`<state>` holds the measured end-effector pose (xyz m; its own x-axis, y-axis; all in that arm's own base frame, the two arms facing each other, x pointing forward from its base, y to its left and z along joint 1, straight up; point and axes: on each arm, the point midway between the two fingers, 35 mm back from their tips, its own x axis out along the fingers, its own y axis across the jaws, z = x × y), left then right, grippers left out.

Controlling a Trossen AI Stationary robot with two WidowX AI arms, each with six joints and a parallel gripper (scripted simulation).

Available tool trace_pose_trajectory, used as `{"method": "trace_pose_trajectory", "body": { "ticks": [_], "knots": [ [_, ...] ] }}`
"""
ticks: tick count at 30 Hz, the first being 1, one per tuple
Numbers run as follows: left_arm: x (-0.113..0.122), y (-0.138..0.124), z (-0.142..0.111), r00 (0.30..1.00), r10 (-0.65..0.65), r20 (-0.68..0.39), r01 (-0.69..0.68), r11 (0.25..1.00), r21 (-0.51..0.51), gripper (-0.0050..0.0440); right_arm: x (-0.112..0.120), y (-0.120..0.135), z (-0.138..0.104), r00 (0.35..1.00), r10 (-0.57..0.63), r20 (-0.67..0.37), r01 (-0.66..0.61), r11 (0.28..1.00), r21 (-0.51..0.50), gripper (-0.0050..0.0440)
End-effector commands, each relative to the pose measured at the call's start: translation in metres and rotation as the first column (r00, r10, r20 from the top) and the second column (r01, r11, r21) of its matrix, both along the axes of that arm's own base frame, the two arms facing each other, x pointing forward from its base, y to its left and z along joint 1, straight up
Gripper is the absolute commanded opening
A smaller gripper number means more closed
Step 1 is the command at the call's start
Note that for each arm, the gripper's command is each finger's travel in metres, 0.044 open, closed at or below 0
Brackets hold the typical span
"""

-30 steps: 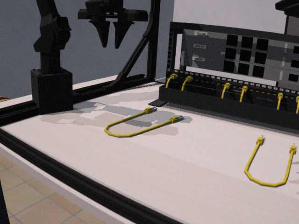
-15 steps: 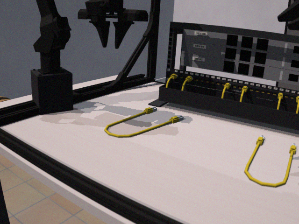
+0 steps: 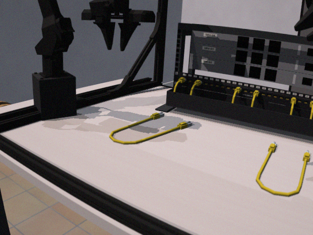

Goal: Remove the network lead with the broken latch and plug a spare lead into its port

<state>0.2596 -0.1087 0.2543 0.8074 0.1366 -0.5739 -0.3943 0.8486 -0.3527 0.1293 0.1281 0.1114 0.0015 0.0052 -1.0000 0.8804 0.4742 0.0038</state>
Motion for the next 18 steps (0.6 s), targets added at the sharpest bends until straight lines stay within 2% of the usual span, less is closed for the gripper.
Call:
{"method": "trace_pose_trajectory", "body": {
  "ticks": [1, 15, 16, 18],
  "knots": [
    [-0.009, -0.024, -0.014, 0.993, 0.032, -0.112, -0.039, 0.997, -0.063, 0.0176, 0.0, 0.0, 0.0, 1.0, 0.0, 0.0, 0.0, 1.0, 0.0, 0.0176],
    [-0.009, -0.024, -0.014, 0.993, 0.032, -0.112, -0.039, 0.997, -0.063, 0.0176, 0.0, 0.0, 0.0, 1.0, 0.0, 0.0, 0.0, 1.0, 0.0, 0.0176],
    [-0.025, -0.056, -0.035, 0.952, 0.084, -0.294, -0.143, 0.973, -0.182, 0.0176, 0.0, 0.0, 0.0, 1.0, 0.0, 0.0, 0.0, 1.0, 0.0, 0.0176],
    [-0.025, -0.056, -0.035, 0.952, 0.084, -0.294, -0.143, 0.973, -0.182, 0.0176, 0.0, 0.0, 0.0, 1.0, 0.0, 0.0, 0.0, 1.0, 0.0, 0.0176]
  ]
}}
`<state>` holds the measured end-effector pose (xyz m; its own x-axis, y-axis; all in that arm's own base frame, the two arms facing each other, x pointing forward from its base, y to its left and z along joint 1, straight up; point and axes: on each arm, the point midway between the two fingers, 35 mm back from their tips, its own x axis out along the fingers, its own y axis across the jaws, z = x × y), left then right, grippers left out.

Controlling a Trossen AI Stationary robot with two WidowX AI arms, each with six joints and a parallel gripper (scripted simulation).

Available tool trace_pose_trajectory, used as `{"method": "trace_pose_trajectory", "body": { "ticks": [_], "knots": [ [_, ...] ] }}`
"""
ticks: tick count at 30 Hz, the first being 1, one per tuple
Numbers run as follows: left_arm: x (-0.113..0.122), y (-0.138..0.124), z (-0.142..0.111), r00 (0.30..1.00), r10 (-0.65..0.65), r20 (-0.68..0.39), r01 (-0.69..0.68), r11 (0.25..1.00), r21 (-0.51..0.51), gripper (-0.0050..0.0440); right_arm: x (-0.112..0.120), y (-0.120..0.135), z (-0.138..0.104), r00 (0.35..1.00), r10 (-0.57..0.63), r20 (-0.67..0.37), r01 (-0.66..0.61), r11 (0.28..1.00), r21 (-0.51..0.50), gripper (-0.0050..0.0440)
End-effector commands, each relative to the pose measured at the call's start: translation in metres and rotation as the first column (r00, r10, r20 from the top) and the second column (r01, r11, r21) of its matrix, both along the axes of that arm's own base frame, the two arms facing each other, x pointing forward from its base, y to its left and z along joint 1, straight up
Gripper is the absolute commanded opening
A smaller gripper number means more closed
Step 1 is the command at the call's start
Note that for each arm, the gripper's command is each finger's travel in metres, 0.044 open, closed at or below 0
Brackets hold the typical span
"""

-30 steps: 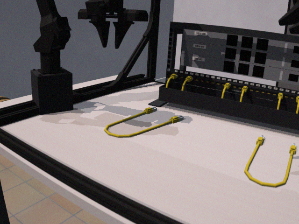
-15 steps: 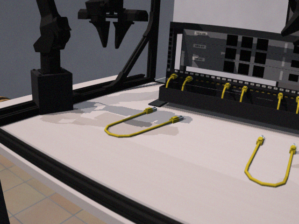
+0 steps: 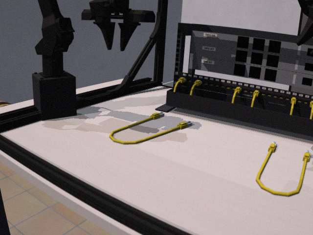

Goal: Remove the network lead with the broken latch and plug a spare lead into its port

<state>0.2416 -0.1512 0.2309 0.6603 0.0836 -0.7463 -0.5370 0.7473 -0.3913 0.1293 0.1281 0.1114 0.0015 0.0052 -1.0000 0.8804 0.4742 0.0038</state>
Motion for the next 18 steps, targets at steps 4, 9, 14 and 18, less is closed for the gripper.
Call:
{"method": "trace_pose_trajectory", "body": {
  "ticks": [4, 9, 14, 18],
  "knots": [
    [-0.007, -0.014, -0.011, 0.996, 0.031, -0.083, -0.033, 0.999, -0.033, 0.0176, 0.0, 0.0, 0.0, 1.0, 0.0, 0.0, 0.0, 1.0, 0.0, 0.0176],
    [-0.007, -0.014, -0.011, 0.996, 0.031, -0.083, -0.033, 0.999, -0.033, 0.0176, 0.0, 0.0, 0.0, 1.0, 0.0, 0.0, 0.0, 1.0, 0.0, 0.0176],
    [-0.007, -0.014, -0.011, 0.996, 0.031, -0.083, -0.033, 0.999, -0.033, 0.0176, 0.0, 0.0, 0.0, 1.0, 0.0, 0.0, 0.0, 1.0, 0.0, 0.0176],
    [-0.023, -0.046, -0.032, 0.96, 0.086, -0.266, -0.131, 0.979, -0.155, 0.0176, 0.0, 0.0, 0.0, 1.0, 0.0, 0.0, 0.0, 1.0, 0.0, 0.0176]
  ]
}}
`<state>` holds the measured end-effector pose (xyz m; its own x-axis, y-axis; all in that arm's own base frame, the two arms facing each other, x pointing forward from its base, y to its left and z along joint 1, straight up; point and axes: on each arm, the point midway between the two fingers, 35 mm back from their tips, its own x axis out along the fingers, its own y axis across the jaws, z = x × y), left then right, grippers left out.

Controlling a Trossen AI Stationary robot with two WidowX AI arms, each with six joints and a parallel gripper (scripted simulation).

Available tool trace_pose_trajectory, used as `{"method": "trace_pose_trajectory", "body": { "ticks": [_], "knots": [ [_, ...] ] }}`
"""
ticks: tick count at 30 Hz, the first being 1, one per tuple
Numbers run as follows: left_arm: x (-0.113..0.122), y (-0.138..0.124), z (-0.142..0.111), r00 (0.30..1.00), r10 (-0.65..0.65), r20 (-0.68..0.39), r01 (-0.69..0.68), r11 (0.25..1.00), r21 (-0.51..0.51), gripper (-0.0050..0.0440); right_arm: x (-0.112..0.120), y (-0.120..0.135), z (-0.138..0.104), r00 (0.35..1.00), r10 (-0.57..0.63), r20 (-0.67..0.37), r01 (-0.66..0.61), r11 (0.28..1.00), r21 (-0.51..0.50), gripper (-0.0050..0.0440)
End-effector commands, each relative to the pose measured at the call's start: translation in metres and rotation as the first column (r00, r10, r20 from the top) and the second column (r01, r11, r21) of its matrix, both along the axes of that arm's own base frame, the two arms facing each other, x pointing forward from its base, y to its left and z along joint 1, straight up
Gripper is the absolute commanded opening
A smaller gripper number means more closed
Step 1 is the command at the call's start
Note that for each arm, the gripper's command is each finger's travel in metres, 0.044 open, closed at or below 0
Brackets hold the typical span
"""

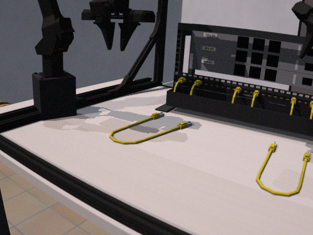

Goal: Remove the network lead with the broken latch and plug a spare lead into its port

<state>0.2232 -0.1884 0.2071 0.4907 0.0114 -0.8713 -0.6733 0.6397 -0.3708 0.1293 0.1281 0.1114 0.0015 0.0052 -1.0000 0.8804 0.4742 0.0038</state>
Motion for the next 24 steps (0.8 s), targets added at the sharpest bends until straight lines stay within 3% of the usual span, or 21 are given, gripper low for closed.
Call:
{"method": "trace_pose_trajectory", "body": {
  "ticks": [1, 13, 14, 24],
  "knots": [
    [-0.005, -0.009, -0.008, 0.998, 0.025, -0.059, -0.026, 0.999, -0.023, 0.0176, 0.0, 0.0, 0.0, 1.0, 0.0, 0.0, 0.0, 1.0, 0.0, 0.0176],
    [-0.005, -0.009, -0.008, 0.998, 0.025, -0.059, -0.026, 0.999, -0.023, 0.0176, 0.0, 0.0, 0.0, 1.0, 0.0, 0.0, 0.0, 1.0, 0.0, 0.0176],
    [-0.021, -0.042, -0.028, 0.966, 0.083, -0.243, -0.121, 0.982, -0.147, 0.0176, 0.0, 0.0, 0.0, 1.0, 0.0, 0.0, 0.0, 1.0, 0.0, 0.0176],
    [-0.021, -0.042, -0.028, 0.966, 0.083, -0.243, -0.121, 0.982, -0.147, 0.0176, 0.0, 0.0, 0.0, 1.0, 0.0, 0.0, 0.0, 1.0, 0.0, 0.0176]
  ]
}}
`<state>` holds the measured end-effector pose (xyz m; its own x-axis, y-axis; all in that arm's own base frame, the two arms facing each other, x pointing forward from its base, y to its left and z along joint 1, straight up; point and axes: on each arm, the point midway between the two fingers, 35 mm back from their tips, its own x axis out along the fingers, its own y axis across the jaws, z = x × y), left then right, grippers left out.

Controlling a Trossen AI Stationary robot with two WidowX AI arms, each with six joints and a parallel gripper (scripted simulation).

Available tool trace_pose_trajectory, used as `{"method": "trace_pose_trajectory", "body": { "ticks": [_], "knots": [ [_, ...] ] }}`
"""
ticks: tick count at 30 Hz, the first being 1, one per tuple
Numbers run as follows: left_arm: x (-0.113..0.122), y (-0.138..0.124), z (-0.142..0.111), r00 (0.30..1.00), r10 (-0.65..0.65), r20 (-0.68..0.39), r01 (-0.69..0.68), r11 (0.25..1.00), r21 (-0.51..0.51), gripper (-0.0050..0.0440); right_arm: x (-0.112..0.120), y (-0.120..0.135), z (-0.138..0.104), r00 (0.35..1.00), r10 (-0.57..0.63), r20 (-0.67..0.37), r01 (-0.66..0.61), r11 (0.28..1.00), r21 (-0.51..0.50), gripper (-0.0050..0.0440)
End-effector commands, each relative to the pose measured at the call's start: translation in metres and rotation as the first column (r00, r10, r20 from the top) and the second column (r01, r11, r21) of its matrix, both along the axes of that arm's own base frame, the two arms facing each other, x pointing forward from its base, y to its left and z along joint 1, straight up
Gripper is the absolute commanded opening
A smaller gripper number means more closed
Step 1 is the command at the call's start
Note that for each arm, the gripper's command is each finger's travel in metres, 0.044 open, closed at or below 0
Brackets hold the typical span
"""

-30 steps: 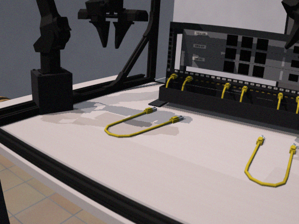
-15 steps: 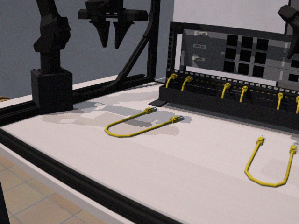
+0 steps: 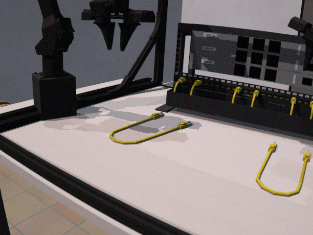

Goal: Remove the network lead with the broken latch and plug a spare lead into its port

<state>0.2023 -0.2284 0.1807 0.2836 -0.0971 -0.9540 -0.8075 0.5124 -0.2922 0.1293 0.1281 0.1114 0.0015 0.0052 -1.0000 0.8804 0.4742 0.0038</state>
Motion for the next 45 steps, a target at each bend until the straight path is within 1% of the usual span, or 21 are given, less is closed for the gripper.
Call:
{"method": "trace_pose_trajectory", "body": {
  "ticks": [1, 6, 7, 23, 24, 40, 41, 45],
  "knots": [
    [0.0, -0.002, -0.002, 1.0, 0.004, -0.009, -0.004, 1.0, -0.002, 0.0176, 0.0, 0.0, 0.0, 1.0, 0.0, 0.0, 0.0, 1.0, 0.0, 0.0176],
    [0.0, -0.002, -0.002, 1.0, 0.004, -0.009, -0.004, 1.0, -0.002, 0.0176, 0.0, 0.0, 0.0, 1.0, 0.0, 0.0, 0.0, 1.0, 0.0, 0.0176],
    [-0.016, -0.034, -0.023, 0.978, 0.07, -0.194, -0.096, 0.987, -0.127, 0.0176, 0.0, 0.0, 0.0, 1.0, 0.0, 0.0, 0.0, 1.0, 0.0, 0.0176],
    [-0.016, -0.034, -0.023, 0.978, 0.07, -0.194, -0.096, 0.987, -0.127, 0.0176, 0.0, 0.0, 0.0, 1.0, 0.0, 0.0, 0.0, 1.0, 0.0, 0.0176],
    [-0.032, -0.068, -0.044, 0.919, 0.108, -0.379, -0.207, 0.951, -0.231, 0.0176, 0.0, 0.0, 0.0, 1.0, 0.0, 0.0, 0.0, 1.0, 0.0, 0.0176],
    [-0.032, -0.068, -0.044, 0.919, 0.108, -0.379, -0.207, 0.951, -0.231, 0.0176, 0.0, 0.0, 0.0, 1.0, 0.0, 0.0, 0.0, 1.0, 0.0, 0.0176],
    [-0.04, -0.085, -0.056, 0.872, 0.117, -0.476, -0.272, 0.923, -0.273, 0.0176, 0.0, 0.0, 0.0, 1.0, 0.0, 0.0, 0.0, 1.0, 0.0, 0.0176],
    [-0.04, -0.085, -0.056, 0.872, 0.117, -0.476, -0.272, 0.923, -0.273, 0.0176, 0.0, 0.0, 0.0, 1.0, 0.0, 0.0, 0.0, 1.0, 0.0, 0.0176]
  ]
}}
